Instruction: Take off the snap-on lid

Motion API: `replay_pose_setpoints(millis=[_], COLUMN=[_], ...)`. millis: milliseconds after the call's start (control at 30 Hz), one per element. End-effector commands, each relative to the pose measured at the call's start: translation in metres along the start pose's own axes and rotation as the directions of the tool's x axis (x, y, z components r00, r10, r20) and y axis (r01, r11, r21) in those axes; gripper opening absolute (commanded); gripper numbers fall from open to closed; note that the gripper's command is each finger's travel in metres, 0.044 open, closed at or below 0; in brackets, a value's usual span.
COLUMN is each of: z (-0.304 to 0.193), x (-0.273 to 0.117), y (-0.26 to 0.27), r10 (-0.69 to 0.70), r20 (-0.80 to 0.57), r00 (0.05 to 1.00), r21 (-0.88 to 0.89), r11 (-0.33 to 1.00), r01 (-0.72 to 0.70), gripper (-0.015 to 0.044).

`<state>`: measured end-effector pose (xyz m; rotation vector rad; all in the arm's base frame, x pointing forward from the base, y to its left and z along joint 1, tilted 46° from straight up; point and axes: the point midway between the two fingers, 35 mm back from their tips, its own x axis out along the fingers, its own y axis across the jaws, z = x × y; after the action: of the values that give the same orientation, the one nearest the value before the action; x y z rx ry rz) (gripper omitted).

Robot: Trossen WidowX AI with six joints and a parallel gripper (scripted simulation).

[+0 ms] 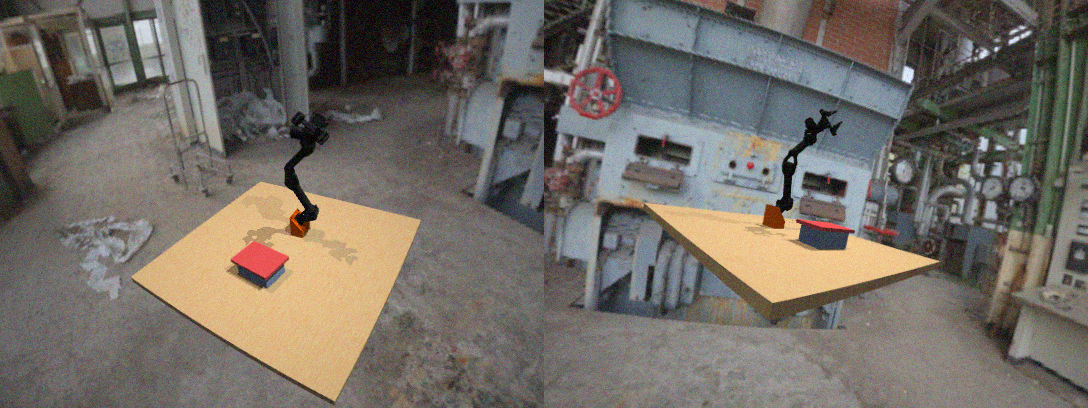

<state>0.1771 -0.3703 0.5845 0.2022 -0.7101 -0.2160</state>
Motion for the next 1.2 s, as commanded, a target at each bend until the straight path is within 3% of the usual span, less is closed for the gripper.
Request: replay_pose_setpoints(millis=[0,200,633,967,1167], z=[0.002,0.064,0.142,0.141,0.123], x=[-0.001,-0.028,-0.088,-0.123,-0.131], y=[0.001,0.042,0.153,0.275,0.317], r10=[0.000,0.010,0.120,0.319,0.384], r20=[0.004,0.123,0.306,0.322,0.274], r00=[1.000,0.992,0.944,0.891,0.882], r21=[-0.004,-0.073,-0.207,-0.356,-0.489], r11=[1.000,0.997,0.977,0.913,0.845], r01=[0.000,-0.001,-0.057,-0.199,-0.216], gripper=[0.0374,0.0235,0.0235,0.0235,0.0235])
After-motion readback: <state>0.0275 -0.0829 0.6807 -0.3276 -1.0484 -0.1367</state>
